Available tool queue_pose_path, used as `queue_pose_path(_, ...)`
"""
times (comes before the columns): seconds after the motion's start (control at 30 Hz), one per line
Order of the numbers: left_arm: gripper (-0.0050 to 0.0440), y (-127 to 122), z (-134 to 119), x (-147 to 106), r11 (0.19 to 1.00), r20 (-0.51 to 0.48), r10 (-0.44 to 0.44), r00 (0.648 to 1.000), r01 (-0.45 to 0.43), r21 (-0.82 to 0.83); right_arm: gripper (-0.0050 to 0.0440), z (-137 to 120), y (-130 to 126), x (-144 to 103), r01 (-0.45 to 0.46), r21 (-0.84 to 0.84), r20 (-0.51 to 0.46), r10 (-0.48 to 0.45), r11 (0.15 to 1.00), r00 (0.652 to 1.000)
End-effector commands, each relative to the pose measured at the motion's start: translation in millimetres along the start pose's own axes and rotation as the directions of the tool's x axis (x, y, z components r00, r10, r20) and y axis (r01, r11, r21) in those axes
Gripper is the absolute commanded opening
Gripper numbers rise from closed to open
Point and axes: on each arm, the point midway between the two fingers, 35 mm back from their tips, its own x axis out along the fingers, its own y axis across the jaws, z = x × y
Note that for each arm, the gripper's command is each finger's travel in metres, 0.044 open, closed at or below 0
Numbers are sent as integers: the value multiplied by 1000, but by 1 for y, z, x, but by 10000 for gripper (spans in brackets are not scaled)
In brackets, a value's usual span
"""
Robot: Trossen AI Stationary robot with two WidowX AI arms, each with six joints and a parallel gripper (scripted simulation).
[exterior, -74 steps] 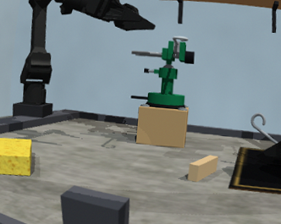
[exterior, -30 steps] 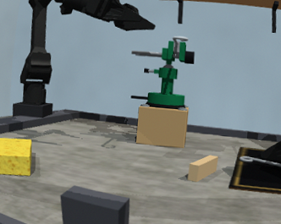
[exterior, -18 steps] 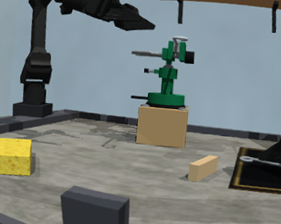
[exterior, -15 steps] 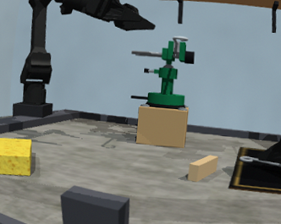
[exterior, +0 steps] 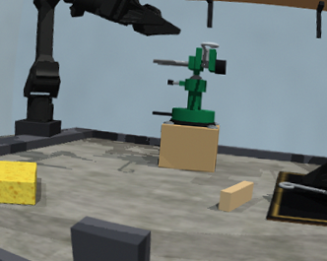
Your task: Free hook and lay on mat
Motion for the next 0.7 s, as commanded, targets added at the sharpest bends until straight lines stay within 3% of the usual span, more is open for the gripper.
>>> queue_pose_path(0.0, 440, 0, 10, -4, 1000, 26, -2, 1000, 2, -13, 440, 5, -2, -4, -4, 19, 13, 3, 1000, 1000)
queue_pose_path(0.3, 440, 0, 10, -4, 1000, 26, -2, 1000, 2, -13, 440, 2, 17, -17, -12, 72, -21, 14, 997, 1000)
queue_pose_path(0.67, 440, 0, 10, -4, 1000, 26, -2, 1000, 2, -13, 440, 0, 28, -53, 6, 85, -66, -1, 996, 998)
